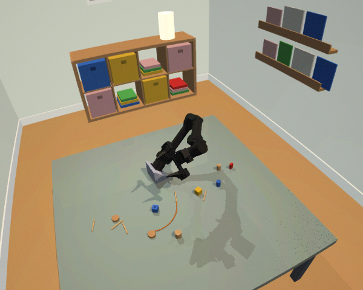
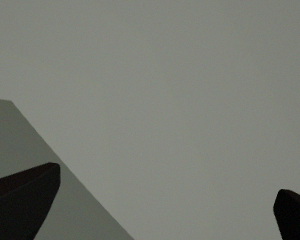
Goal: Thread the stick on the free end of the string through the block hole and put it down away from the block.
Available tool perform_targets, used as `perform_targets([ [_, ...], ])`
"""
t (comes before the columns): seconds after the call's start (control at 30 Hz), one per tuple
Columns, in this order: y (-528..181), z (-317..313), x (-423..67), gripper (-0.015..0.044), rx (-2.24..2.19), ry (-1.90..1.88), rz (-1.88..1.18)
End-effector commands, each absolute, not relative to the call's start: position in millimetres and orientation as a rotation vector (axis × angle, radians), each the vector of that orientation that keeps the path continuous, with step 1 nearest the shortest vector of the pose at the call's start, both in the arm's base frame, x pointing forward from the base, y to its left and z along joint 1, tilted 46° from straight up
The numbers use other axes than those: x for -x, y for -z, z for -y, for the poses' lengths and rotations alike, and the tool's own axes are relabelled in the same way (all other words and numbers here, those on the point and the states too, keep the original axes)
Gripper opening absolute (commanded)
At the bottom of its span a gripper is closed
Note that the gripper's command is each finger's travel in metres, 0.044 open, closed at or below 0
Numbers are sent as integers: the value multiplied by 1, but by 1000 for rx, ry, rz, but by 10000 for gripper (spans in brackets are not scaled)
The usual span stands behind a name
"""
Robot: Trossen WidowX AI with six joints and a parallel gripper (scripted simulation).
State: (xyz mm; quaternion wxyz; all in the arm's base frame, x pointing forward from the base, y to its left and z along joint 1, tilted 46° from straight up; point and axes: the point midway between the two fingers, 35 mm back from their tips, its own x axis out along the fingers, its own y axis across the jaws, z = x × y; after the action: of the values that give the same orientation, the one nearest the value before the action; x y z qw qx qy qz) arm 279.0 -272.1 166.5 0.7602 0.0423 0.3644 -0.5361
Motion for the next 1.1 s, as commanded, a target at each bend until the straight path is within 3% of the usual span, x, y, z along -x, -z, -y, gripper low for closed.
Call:
perform_targets([
  [0.0,-89,263,-286,440,117,674,-1270],
  [0.33,11,217,-267,440,254,-315,-1520],
  [0.63,60,156,-246,440,212,-1117,-1043],
  [0.73,63,149,-245,440,204,-1182,-924],
  [1.07,63,149,-245,440,204,-1182,-924],
])
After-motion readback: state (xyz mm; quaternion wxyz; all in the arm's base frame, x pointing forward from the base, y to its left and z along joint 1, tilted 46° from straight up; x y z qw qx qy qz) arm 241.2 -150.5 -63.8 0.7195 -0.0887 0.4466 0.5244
